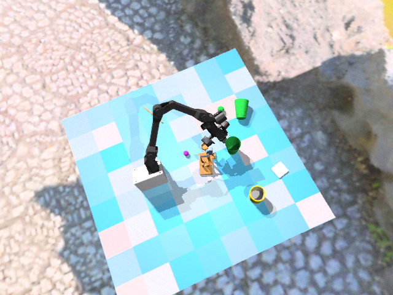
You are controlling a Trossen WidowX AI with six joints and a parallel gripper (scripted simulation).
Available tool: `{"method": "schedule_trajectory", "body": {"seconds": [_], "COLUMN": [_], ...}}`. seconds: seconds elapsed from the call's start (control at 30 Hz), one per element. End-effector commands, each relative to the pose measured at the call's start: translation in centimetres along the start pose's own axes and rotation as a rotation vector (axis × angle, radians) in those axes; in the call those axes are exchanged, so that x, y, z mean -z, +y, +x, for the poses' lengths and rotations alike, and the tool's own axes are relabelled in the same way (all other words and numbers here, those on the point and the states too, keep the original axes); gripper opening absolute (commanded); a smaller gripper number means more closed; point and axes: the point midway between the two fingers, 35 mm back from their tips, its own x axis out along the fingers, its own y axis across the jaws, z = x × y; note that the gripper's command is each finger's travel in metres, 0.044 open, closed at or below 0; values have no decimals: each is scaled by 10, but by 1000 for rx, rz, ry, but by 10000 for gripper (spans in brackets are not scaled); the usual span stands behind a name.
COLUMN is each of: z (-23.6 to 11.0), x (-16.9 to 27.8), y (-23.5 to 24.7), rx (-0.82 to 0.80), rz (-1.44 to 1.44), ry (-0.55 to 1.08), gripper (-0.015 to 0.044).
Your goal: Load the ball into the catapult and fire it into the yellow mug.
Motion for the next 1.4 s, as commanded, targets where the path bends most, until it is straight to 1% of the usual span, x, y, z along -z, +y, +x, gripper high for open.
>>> {"method": "schedule_trajectory", "body": {"seconds": [0.0, 0.27, 0.57, 0.63, 0.77, 0.83, 0.9, 0.93, 1.37], "z": [-2, -15, -34, -37, -37, -26, -1, 6, 20], "x": [-23, -56, -71, -72, -72, -70, -65, -63, -60], "y": [-34, -93, -155, -164, -165, -166, -171, -173, -175], "rx": [71, 175, 267, 278, 279, 279, 279, 279, 279], "rz": [127, 375, 659, 701, 706, 706, 706, 706, 706], "ry": [17, 57, 136, 151, 152, 152, 153, 154, 154], "gripper": [440, 440, 440, 440, 440, 440, 440, 440, 440]}}
